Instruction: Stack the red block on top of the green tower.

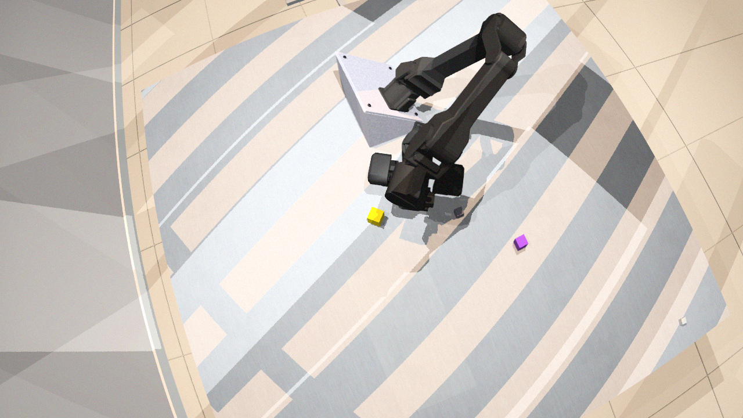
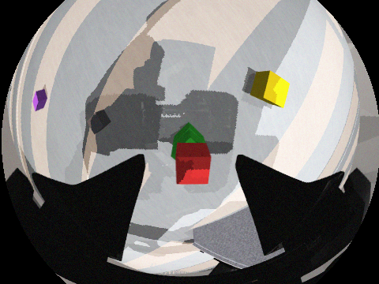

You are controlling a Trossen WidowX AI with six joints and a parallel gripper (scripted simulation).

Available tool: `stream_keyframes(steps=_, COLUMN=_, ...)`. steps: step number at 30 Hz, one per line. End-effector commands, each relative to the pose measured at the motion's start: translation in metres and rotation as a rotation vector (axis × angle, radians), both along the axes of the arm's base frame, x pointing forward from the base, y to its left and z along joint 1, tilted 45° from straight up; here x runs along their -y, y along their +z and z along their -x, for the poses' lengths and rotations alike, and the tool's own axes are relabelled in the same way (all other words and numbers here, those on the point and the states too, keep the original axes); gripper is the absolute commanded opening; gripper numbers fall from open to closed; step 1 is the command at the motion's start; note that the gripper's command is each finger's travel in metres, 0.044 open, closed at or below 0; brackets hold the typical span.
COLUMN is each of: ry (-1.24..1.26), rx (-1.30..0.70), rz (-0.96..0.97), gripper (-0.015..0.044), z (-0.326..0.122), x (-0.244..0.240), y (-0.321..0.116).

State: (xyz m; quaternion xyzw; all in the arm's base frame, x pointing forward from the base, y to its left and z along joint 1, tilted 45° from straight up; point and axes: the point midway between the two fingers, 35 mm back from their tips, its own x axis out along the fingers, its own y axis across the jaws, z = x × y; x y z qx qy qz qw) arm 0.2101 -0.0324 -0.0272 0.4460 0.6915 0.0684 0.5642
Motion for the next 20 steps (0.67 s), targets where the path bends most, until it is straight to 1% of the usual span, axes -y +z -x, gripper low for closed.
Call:
stream_keyframes(steps=1, ry=0.001, rx=0.000, rz=0.001, gripper=0.0420, z=0.0002, x=0.0000, y=-0.0002)
stream_keyframes(steps=2, ry=0.001, rx=0.000, rz=0.001, gripper=0.0440, z=0.0002, x=0.0000, y=-0.0002)
stream_keyframes(steps=20, ry=0.001, rx=0.000, rz=0.001, gripper=0.0440, z=0.0002, x=0.0000, y=-0.0002)
